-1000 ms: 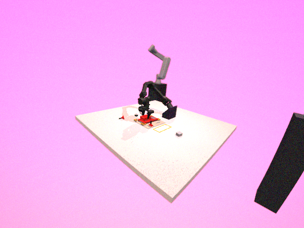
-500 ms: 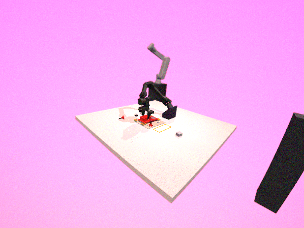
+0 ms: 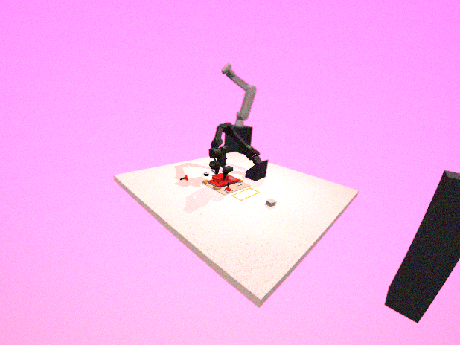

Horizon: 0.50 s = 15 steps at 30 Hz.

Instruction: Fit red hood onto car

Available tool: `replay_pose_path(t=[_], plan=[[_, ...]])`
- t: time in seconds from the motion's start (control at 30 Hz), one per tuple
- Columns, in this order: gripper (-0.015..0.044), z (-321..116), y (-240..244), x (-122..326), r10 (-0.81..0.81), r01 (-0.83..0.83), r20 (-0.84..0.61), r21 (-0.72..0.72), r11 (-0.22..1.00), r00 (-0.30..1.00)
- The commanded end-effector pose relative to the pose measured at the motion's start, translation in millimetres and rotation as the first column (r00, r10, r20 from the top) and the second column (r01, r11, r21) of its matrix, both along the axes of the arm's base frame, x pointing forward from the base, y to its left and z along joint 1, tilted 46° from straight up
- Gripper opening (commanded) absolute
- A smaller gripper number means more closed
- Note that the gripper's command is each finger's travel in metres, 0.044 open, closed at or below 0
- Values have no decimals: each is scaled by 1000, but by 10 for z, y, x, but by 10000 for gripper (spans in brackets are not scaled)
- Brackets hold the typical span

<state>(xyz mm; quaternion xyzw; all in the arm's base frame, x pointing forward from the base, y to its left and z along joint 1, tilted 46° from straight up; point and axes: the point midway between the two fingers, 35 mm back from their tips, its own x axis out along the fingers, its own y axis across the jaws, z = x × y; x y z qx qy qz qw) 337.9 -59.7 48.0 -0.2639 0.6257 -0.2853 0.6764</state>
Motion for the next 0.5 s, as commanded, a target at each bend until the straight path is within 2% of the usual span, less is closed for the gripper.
replay_pose_path(t=[0.0, 0.47], plan=[[0, 18, 21, 5, -2, 2, 5, 3, 1000, 1000], [0, 15, 14, 2, 2, -2, 8, 1, 1000, 1000]])
